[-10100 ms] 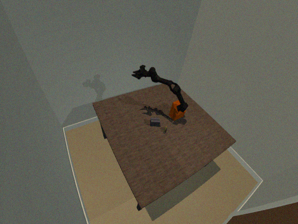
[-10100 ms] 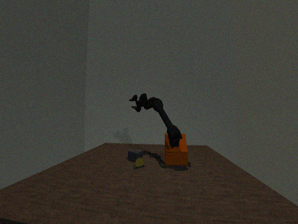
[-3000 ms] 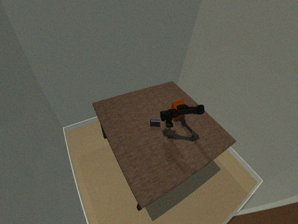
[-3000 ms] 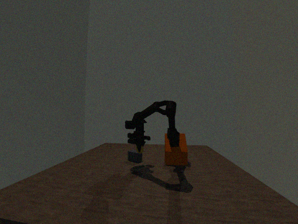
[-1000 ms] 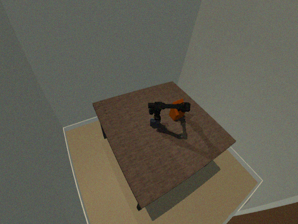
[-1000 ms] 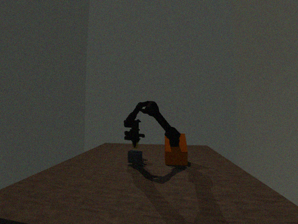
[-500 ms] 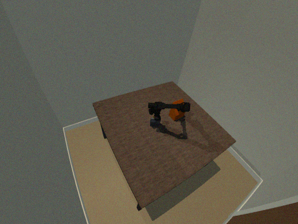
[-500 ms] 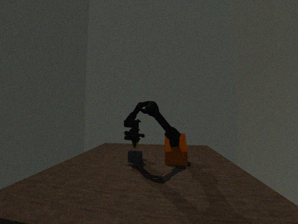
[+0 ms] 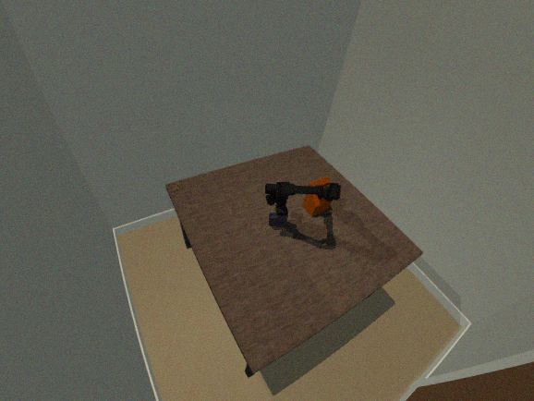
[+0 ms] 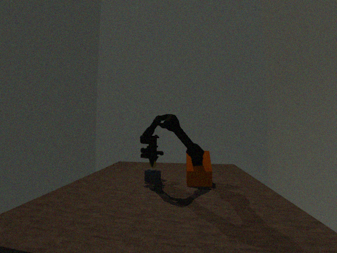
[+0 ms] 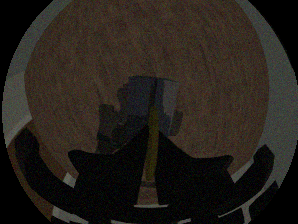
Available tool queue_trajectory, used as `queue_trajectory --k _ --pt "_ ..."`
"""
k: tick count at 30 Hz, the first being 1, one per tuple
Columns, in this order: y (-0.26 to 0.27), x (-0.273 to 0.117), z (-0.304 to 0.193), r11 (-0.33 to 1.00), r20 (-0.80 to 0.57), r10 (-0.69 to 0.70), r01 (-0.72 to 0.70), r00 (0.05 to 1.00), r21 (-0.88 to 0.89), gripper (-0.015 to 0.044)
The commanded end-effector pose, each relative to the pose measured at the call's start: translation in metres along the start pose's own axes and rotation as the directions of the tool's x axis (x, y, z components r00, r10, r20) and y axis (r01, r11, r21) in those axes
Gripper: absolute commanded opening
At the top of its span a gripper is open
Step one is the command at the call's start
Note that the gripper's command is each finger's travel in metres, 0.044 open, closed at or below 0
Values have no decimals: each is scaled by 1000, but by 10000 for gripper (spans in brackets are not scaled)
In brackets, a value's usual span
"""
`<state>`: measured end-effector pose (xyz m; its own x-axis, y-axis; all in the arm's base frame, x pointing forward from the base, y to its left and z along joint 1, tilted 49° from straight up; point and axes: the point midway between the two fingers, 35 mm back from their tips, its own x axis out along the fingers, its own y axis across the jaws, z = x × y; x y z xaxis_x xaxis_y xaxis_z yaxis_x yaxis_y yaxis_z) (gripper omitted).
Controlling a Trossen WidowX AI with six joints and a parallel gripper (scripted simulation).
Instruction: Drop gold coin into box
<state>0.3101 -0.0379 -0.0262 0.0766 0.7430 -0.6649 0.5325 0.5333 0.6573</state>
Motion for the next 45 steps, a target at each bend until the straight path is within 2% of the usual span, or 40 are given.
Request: queue_trajectory --k 1,34,40,45 --pt "0 1 0 1000 0 0 0 1000 1 0" --pt "0 19 -1 1000 0 1 -1 1000 5 0" --pt "0 17 0 1000 1 -3 3 1000 1 158" --pt "0 17 0 1000 1 -3 3 1000 1 161"
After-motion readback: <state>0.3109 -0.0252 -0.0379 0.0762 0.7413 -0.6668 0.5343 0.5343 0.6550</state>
